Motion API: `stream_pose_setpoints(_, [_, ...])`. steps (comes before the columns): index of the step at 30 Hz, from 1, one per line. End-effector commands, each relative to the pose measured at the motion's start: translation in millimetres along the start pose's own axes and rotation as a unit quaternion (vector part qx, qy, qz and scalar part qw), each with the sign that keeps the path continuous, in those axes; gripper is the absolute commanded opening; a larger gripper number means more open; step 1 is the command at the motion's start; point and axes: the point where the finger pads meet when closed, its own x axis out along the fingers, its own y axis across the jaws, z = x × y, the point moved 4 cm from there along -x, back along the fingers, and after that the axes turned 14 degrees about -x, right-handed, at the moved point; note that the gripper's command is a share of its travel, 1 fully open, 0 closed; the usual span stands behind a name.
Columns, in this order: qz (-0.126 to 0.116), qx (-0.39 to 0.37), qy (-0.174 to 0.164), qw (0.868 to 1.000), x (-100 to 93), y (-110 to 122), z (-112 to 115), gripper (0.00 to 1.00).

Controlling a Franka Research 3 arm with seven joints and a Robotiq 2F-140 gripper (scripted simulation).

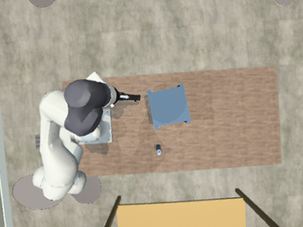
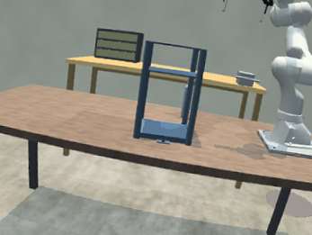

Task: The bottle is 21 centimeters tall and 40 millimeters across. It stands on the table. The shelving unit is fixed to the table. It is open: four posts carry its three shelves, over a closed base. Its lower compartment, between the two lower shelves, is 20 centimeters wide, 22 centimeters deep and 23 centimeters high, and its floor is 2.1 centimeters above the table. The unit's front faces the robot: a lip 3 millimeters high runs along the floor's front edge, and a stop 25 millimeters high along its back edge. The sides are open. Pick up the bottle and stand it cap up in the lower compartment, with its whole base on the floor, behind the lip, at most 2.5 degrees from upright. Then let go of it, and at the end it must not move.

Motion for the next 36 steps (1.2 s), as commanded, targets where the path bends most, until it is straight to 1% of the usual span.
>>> stream_pose_setpoints(1, [0.003,-0.064,-0.008,0.998,-2.4,12,18,1.0])
stream_pose_setpoints(3, [0.003,-0.065,-0.008,0.998,-2.8,15,23,1.0])
stream_pose_setpoints(4, [0.005,-0.073,-0.008,0.997,-4.1,33,49,1.0])
stream_pose_setpoints(7, [0.006,-0.077,-0.008,0.997,-4.2,44,68,1.0])
stream_pose_setpoints(11, [0.006,-0.077,-0.008,0.997,-4.2,44,68,1.0])
stream_pose_setpoints(12, [0.007,-0.085,-0.009,0.996,-2.9,62,100,1.0])
stream_pose_setpoints(14, [0.006,-0.088,-0.01,0.996,-2.0,68,112,1.0])
stream_pose_setpoints(15, [0.006,-0.089,-0.01,0.996,-1.7,69,115,1.0])
stream_pose_setpoints(19, [0.006,-0.089,-0.01,0.996,-1.7,69,115,1.0])
stream_pose_setpoints(20, [0.004,-0.096,-0.012,0.995,2.5,84,149,1.0])
stream_pose_setpoints(22, [0.003,-0.099,-0.012,0.995,4.5,89,161,1.0])
stream_pose_setpoints(27, [0.003,-0.099,-0.013,0.995,4.7,90,163,1.0])
stream_pose_setpoints(28, [-0.002,-0.106,-0.015,0.994,11.6,102,198,1.0])
stream_pose_setpoints(30, [-0.004,-0.108,-0.015,0.994,14.3,105,209,1.0])
stream_pose_setpoints(35, [-0.004,-0.108,-0.015,0.994,14.3,105,209,1.0])
stream_pose_setpoints(36, [-0.011,-0.116,-0.018,0.993,23.9,114,245,1.0])
